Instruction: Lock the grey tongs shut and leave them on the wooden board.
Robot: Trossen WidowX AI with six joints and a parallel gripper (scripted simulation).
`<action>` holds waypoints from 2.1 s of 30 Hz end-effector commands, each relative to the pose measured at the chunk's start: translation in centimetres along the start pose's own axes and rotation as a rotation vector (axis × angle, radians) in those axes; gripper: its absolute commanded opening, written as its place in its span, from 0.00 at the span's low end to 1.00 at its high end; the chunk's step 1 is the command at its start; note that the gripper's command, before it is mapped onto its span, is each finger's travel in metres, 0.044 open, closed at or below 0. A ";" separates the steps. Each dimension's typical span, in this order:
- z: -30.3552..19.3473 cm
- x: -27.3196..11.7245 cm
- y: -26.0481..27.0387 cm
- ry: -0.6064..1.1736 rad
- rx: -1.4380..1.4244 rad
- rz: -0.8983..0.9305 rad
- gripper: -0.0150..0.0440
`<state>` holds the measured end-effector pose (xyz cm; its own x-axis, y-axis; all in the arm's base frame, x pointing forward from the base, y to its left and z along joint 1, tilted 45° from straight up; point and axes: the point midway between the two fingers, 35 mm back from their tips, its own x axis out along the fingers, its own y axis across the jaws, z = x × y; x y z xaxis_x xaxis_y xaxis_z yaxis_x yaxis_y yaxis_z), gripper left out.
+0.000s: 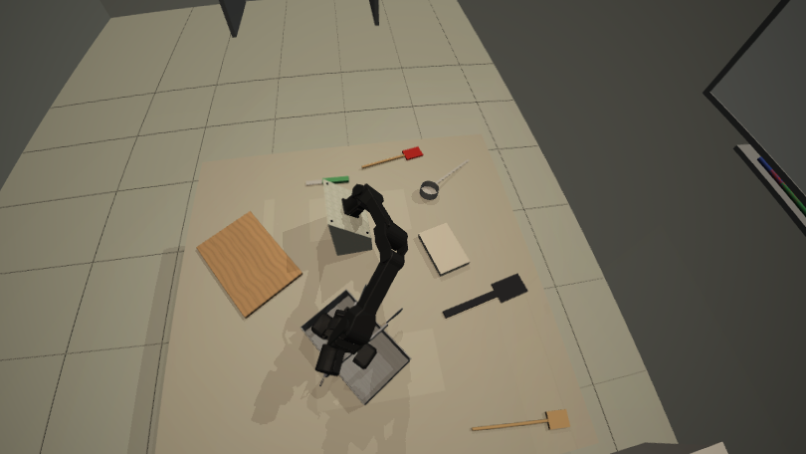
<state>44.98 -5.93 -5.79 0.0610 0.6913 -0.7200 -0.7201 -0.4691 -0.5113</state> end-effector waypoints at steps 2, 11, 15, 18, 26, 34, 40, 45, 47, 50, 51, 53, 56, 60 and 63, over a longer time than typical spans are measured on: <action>0.1 1.2 0.0 -0.006 0.003 -0.001 1.00; 0.2 2.7 0.0 -0.007 0.003 -0.001 1.00; 0.3 3.3 0.0 -0.007 0.003 -0.002 1.00; 0.4 3.8 0.0 -0.008 0.003 -0.002 1.00; 0.5 5.1 0.1 -0.009 0.003 -0.003 1.00; 0.7 5.8 0.1 -0.010 0.003 -0.004 1.00; 0.5 5.4 0.1 -0.006 -0.001 -0.002 0.78; 0.5 5.4 0.1 -0.006 -0.001 -0.002 0.72; 0.5 5.4 0.1 -0.006 -0.001 -0.002 0.70; 0.5 5.4 0.1 -0.006 -0.001 -0.002 0.66; 0.5 5.4 0.1 -0.006 -0.001 -0.002 0.65; 0.5 5.4 0.1 -0.006 -0.001 -0.002 0.63; 0.5 5.4 0.1 -0.006 -0.001 -0.002 0.60; 0.5 5.4 0.1 -0.006 -0.001 -0.002 0.55; 0.5 5.4 0.1 -0.006 -0.001 -0.002 0.52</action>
<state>44.83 -1.96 -9.52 0.0580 0.6949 -0.7168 -0.7203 -0.4680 -0.5120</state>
